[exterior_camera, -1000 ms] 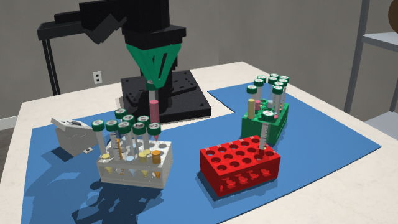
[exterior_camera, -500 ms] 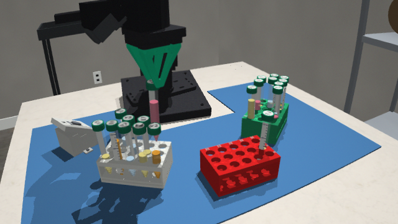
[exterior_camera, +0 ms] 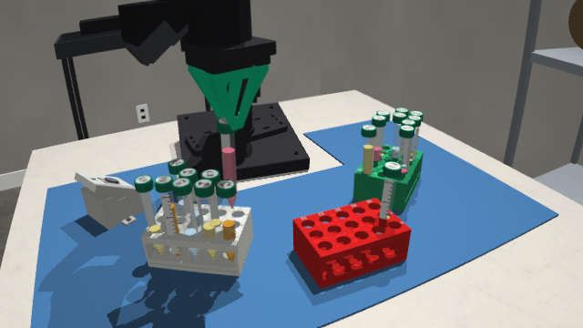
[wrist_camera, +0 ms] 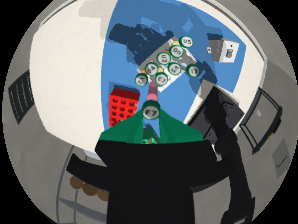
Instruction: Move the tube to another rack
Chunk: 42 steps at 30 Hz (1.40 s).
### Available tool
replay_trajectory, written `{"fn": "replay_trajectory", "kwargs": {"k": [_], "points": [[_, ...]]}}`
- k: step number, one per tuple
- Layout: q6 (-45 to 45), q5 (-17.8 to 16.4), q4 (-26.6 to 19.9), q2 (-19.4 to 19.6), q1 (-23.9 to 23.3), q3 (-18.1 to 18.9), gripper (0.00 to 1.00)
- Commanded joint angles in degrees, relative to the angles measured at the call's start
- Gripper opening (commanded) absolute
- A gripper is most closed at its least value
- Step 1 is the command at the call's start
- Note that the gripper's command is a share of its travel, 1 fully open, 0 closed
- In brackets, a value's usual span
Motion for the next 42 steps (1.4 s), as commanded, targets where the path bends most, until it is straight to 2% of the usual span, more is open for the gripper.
{"fn": "replay_trajectory", "kwargs": {"k": [1,42], "points": [[0.04,0.15,0.13,-0.29,-0.01,0.48,0.0],[0.04,0.15,2.91,-0.18,-0.01,-2.2,0.0]]}}
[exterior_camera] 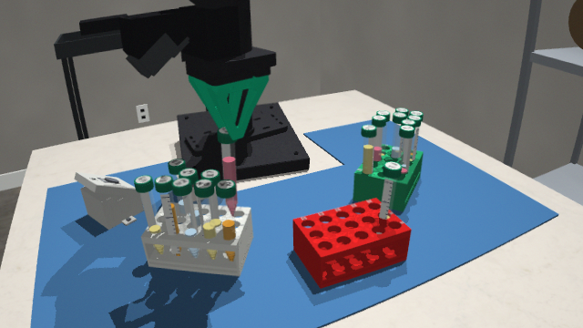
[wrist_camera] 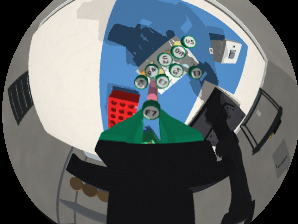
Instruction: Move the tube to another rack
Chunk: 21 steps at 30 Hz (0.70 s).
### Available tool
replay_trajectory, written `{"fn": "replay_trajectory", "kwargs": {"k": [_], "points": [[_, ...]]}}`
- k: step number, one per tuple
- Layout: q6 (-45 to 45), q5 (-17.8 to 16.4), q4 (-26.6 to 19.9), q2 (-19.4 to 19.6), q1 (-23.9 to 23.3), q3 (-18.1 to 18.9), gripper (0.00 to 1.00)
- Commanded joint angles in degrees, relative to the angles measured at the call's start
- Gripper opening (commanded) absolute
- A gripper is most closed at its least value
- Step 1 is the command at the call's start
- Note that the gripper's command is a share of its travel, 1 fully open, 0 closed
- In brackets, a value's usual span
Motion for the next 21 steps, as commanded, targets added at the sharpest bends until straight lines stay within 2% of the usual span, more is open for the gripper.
{"fn": "replay_trajectory", "kwargs": {"k": [1,21], "points": [[0.04,0.15,0.54,-0.33,0.0,0.18,0.0],[0.11,0.16,1.91,-0.35,0.07,-1.2,0.0]]}}
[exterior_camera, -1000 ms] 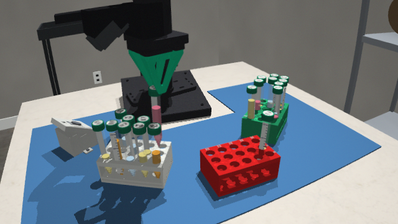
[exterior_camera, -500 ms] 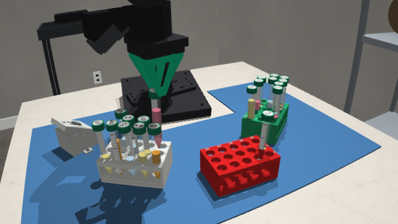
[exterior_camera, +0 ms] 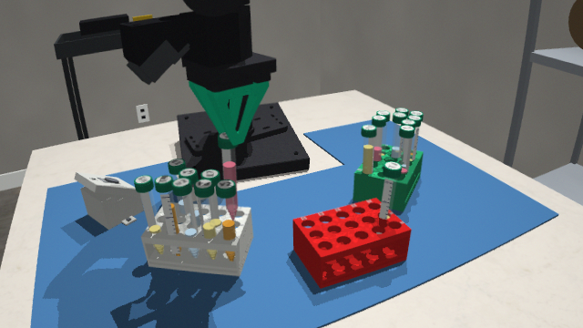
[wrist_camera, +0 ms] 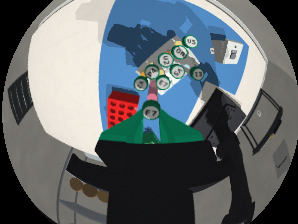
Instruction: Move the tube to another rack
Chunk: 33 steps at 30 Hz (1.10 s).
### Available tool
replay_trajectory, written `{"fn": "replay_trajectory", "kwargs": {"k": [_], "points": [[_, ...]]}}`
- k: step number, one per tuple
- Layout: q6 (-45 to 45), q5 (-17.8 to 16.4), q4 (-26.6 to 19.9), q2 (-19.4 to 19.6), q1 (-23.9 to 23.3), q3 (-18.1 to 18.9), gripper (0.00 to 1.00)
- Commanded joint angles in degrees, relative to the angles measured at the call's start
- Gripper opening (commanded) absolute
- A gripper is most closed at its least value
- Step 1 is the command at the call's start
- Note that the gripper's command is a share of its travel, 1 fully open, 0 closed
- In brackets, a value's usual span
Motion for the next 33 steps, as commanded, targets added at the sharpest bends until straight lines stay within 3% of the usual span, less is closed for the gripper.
{"fn": "replay_trajectory", "kwargs": {"k": [1,33], "points": [[0.03,0.16,0.52,-0.35,0.05,0.19,0.0],[0.09,0.17,2.64,-0.37,0.11,-1.95,0.0]]}}
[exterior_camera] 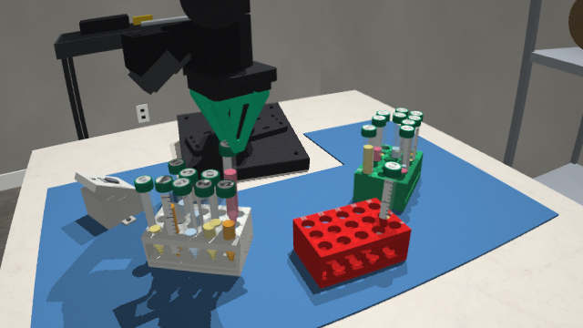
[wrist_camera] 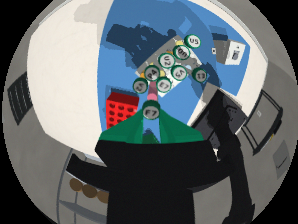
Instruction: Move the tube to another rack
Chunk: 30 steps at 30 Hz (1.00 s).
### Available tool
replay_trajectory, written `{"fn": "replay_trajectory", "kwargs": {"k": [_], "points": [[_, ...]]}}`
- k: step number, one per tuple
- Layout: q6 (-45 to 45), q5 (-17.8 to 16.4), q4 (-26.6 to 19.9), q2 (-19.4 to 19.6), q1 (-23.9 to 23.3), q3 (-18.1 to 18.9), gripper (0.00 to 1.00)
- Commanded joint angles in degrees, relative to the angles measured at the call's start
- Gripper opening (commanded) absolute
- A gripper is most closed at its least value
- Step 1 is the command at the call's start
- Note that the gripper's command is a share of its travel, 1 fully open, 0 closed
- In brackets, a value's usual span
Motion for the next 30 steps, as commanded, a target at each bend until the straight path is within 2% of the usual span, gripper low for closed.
{"fn": "replay_trajectory", "kwargs": {"k": [1,30], "points": [[0.01,0.17,0.52,-0.48,-0.02,0.08,0.0],[-0.36,0.11,3.49,-1.36,-0.39,-3.79,0.0]]}}
